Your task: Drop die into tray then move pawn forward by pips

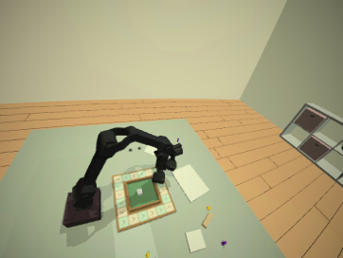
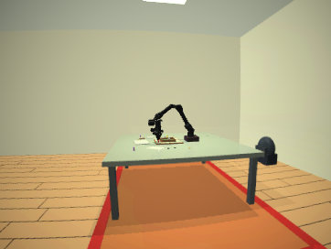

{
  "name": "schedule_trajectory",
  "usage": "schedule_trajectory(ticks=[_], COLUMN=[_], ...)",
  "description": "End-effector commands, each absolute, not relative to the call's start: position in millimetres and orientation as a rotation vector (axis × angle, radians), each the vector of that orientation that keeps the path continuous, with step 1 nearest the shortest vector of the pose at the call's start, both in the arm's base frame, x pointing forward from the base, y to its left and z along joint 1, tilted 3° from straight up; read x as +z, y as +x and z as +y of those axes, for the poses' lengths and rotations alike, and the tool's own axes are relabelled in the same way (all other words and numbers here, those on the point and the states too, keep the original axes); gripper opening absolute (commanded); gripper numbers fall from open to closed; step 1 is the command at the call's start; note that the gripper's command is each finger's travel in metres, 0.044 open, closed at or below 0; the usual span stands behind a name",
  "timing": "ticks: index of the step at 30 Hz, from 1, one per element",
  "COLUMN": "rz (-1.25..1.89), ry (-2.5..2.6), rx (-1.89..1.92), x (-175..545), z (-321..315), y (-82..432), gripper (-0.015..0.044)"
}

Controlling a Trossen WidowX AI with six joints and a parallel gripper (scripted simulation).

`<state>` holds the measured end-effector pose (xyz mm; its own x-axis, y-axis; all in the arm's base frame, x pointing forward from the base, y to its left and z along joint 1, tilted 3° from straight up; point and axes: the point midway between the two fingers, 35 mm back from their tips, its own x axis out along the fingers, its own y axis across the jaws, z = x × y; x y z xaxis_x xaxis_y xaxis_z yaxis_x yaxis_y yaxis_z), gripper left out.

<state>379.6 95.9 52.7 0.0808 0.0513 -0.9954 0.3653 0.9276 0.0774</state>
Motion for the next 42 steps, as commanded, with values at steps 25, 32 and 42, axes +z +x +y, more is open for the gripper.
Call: schedule_trajectory(ticks=[25,32,42], rz=[1.477,1.477,1.477], ry=[0.345,0.345,0.345], rx=[-0.247,-0.247,-0.248], x=[58.7,99.2,157.3], z=[95.9,94.4,90.0], y=[382.5,382.7,373.3], gripper=[0.0000,0.0000,0.0000])
